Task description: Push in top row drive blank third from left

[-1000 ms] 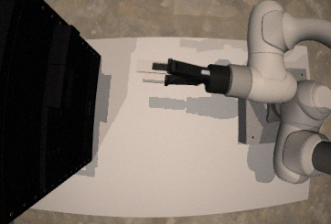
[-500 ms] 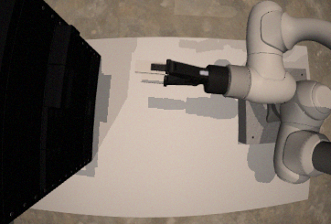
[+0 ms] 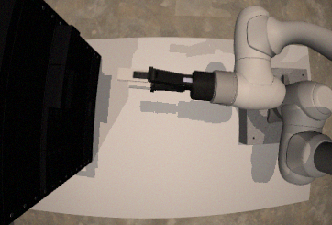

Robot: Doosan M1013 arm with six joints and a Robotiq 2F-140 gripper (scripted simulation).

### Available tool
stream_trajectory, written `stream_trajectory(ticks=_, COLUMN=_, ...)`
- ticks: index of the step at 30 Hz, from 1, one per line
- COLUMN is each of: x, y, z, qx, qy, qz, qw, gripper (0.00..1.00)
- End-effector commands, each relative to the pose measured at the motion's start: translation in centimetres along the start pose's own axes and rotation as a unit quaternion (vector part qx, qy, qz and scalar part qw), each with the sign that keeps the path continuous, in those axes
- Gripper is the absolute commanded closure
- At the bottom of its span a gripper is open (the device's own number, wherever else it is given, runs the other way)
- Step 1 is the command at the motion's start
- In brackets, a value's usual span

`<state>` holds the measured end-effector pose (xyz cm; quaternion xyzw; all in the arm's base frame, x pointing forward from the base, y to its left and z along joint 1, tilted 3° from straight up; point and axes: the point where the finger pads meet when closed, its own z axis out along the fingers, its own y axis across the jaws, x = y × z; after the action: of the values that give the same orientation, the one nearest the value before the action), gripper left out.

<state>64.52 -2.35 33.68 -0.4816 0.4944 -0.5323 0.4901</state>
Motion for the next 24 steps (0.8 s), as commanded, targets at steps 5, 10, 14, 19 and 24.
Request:
stream_trajectory(ticks=5, x=-1.8, y=0.2, z=3.7, qx=0.0, qy=0.0, qz=0.0, qw=1.0, gripper=0.0)
stream_trajectory(ticks=10, x=-3.1, y=0.3, z=6.5, qx=0.0, qy=0.0, qz=0.0, qw=1.0, gripper=0.0)
stream_trajectory(ticks=14, x=-3.6, y=0.4, z=7.5, qx=0.0, qy=0.0, qz=0.0, qw=1.0, gripper=0.0)
stream_trajectory(ticks=19, x=-4.6, y=0.5, z=9.4, qx=0.0, qy=0.0, qz=0.0, qw=1.0, gripper=0.0)
stream_trajectory(ticks=24, x=-5.1, y=0.6, z=10.4, qx=0.0, qy=0.0, qz=0.0, qw=1.0, gripper=0.0)
